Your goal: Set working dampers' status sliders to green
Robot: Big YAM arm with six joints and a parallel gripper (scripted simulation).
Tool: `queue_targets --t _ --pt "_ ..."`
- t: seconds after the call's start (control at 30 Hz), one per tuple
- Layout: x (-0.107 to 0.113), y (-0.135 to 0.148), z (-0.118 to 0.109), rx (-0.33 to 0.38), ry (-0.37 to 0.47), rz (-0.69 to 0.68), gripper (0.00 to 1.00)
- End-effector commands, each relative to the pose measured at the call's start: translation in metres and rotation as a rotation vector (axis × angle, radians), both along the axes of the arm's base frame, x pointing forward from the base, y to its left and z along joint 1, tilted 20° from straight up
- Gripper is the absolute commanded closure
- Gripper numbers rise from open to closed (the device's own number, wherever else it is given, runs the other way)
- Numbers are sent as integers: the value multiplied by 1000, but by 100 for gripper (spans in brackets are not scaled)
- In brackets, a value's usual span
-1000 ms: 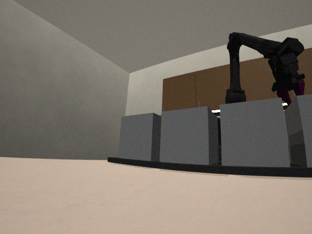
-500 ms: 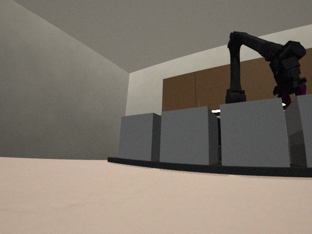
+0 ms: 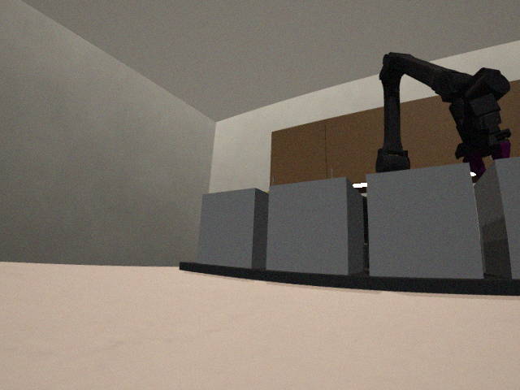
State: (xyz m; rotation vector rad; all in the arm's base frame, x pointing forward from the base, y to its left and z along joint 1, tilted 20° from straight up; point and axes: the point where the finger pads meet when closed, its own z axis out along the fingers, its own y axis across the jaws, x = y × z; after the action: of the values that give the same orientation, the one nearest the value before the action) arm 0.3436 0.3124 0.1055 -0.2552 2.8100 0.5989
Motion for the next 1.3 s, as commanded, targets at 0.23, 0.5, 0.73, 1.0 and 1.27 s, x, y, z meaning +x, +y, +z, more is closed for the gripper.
queue_targets --t 0.23,0.5,0.73,1.0,1.27 --pt "3 5 10 18 -20 -4 64" --pt "3 5 10 18 -20 -4 64" --pt "3 5 10 18 -20 -4 64" --pt "3 5 10 18 -19 -3 83" --pt "3 5 10 18 -19 -3 83"
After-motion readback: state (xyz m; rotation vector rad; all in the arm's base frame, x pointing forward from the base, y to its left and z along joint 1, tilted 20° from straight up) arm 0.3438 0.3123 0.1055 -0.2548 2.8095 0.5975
